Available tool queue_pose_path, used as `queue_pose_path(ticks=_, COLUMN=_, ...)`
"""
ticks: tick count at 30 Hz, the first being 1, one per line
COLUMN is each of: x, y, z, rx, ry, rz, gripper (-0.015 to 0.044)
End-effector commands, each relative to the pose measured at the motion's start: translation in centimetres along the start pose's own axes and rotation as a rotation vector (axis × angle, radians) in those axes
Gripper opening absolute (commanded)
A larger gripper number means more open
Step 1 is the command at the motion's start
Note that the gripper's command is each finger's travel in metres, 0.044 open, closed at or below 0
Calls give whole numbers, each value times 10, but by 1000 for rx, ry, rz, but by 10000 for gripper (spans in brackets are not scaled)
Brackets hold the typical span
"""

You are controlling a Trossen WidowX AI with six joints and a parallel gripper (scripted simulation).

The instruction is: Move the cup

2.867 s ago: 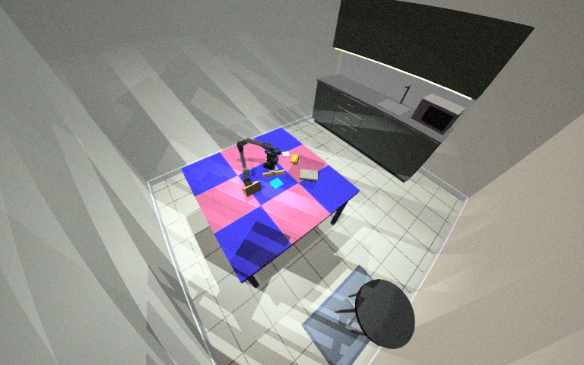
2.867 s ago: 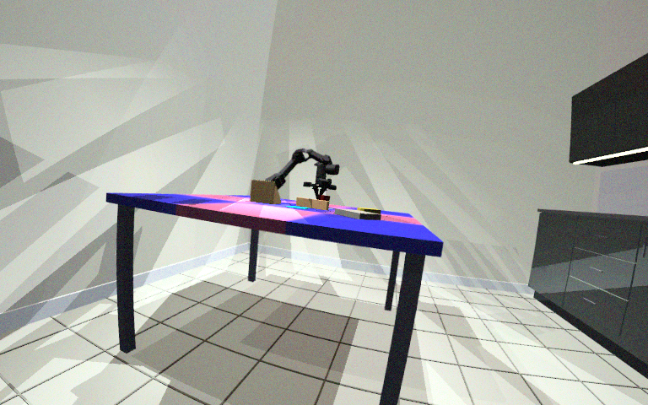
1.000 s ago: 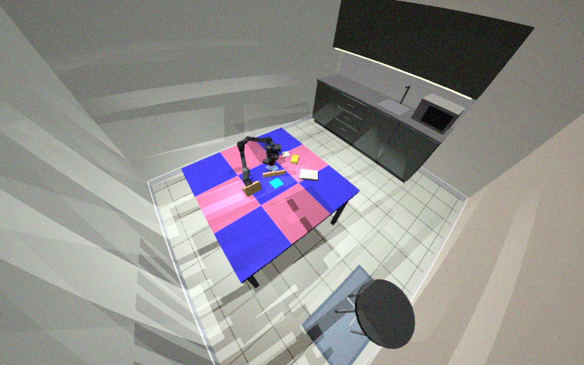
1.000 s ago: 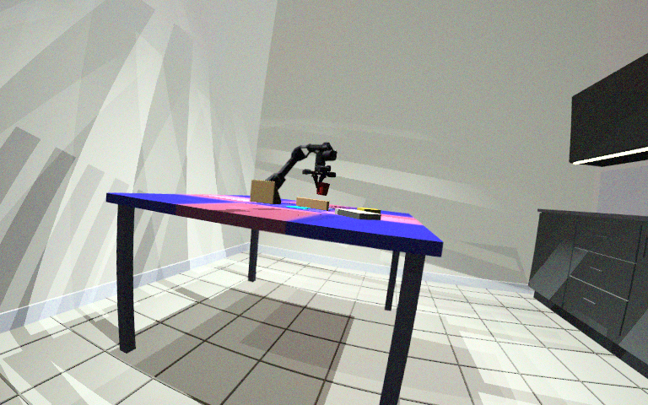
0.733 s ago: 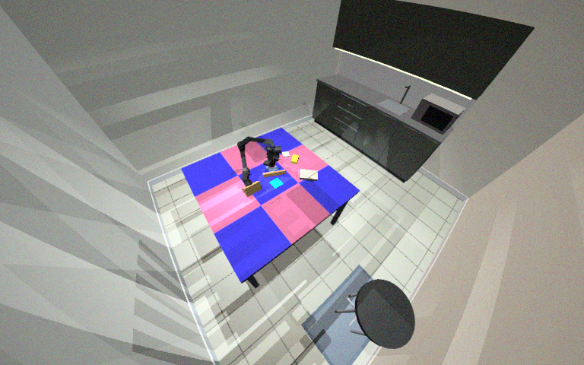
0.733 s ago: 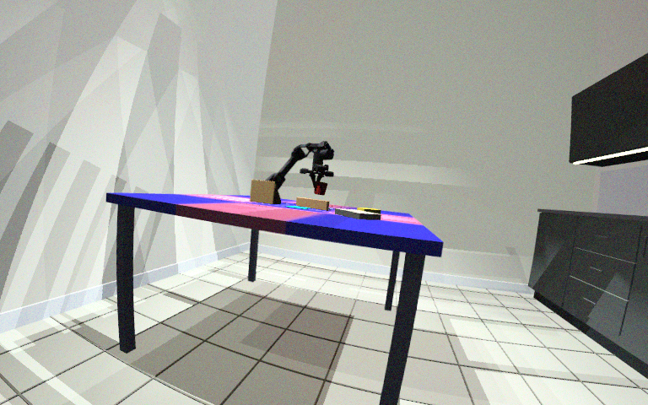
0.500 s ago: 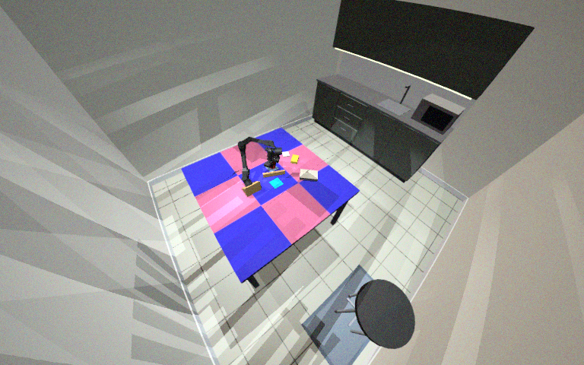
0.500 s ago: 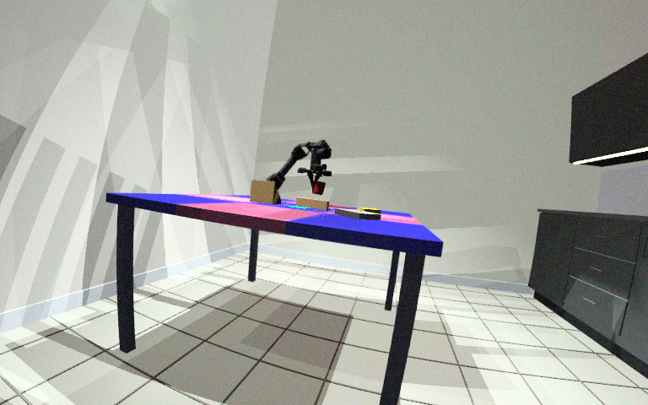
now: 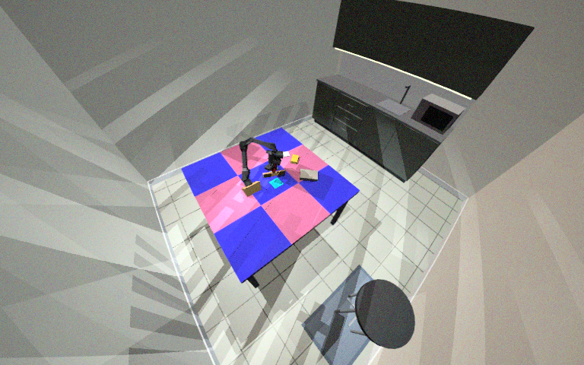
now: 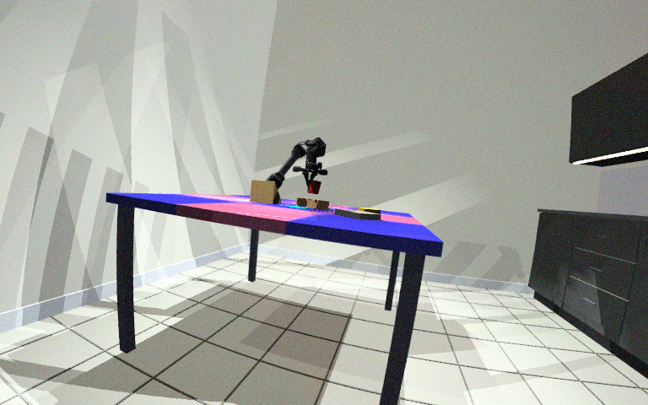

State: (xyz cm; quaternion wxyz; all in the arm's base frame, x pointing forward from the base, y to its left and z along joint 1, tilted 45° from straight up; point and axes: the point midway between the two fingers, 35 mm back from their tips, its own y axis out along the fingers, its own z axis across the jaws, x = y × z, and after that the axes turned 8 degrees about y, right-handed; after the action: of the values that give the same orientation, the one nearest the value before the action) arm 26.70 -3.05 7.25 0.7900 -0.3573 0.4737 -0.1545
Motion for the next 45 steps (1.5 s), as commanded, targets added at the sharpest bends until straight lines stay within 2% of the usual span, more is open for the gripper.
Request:
queue_pose_path(ticks=1, x=9, y=0, z=-9, rx=-3, ry=1, rz=2, gripper=0)
queue_pose_path(ticks=33, x=76, y=-1, z=-76, rx=-5, ry=1, rz=-2, gripper=0)
queue_pose_path(ticks=45, x=79, y=8, z=-78, rx=-5, ry=1, rz=-2, gripper=0)
